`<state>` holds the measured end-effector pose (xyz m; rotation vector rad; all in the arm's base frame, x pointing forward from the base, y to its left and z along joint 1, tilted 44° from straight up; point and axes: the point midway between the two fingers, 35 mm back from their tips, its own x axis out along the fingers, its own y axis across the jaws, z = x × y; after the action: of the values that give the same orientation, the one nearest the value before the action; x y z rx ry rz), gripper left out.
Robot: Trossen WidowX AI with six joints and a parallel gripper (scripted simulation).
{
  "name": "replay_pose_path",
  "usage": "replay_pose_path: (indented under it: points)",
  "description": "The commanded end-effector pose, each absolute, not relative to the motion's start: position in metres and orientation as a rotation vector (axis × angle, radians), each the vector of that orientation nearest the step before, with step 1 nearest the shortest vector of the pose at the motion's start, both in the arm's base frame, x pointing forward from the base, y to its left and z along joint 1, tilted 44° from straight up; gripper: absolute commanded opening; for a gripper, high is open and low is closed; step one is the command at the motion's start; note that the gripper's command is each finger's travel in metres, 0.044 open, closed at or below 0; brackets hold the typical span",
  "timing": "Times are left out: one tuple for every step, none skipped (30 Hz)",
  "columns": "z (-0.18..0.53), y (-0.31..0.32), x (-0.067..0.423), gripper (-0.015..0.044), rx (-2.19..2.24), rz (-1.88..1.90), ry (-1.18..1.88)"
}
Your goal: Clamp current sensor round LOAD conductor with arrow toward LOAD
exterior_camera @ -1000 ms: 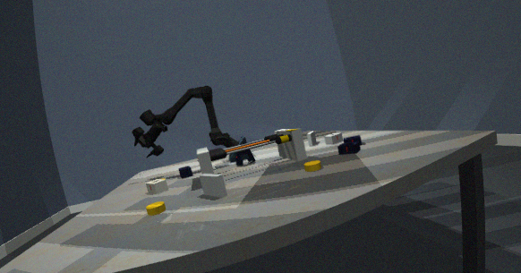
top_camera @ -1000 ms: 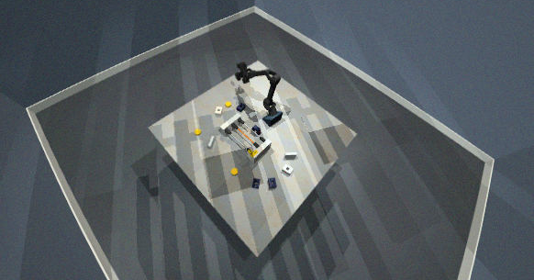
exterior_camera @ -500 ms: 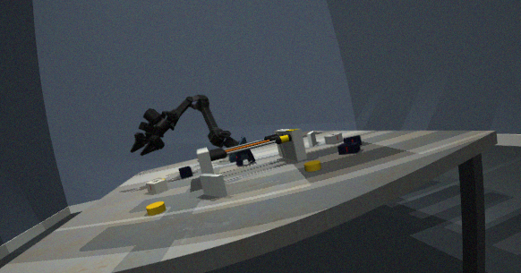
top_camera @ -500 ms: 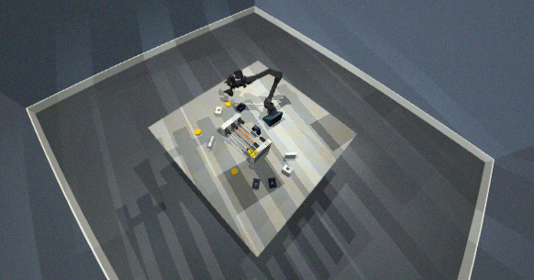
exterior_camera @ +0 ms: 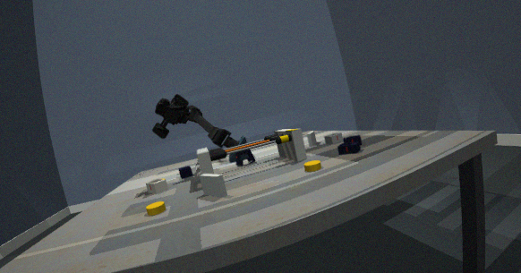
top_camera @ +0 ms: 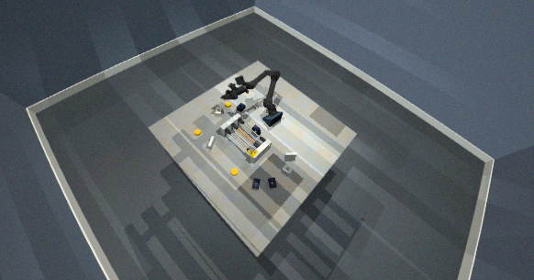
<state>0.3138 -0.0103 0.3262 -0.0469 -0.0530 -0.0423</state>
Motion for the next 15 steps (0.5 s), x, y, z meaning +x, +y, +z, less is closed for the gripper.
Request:
replay_pose_path:
  points:
    - [0.323, 0.0, 0.316, 0.044, 0.0, 0.0, -0.05]
    - [0.323, 0.0, 0.316, 0.044, 0.0, 0.0, -0.05]
    - [0.323, 0.0, 0.316, 0.044, 0.0, 0.0, -0.05]
    - [0.323, 0.0, 0.316, 0.044, 0.0, 0.0, -0.05]
    - [0.322, 0.001, 0.317, 0.044, 0.001, 0.001, -0.045]
    - [0.32, 0.002, 0.319, 0.044, 0.005, 0.003, -0.031]
    - [0.316, 0.005, 0.323, 0.044, 0.011, 0.008, -0.006]
    - [0.311, 0.01, 0.328, 0.044, 0.017, 0.013, 0.027]
    - [0.304, 0.016, 0.335, 0.044, 0.025, 0.02, 0.071]
    - [0.295, 0.023, 0.342, 0.044, 0.031, 0.028, 0.124]
    - [0.285, 0.032, 0.349, 0.044, 0.035, 0.035, 0.182]
    - [0.274, 0.041, 0.356, 0.044, 0.036, 0.042, 0.24]
    - [0.264, 0.05, 0.361, 0.044, 0.034, 0.047, 0.292]
    - [0.256, 0.058, 0.365, 0.044, 0.03, 0.051, 0.335]
    - [0.247, 0.066, 0.369, 0.044, 0.022, 0.055, 0.381]
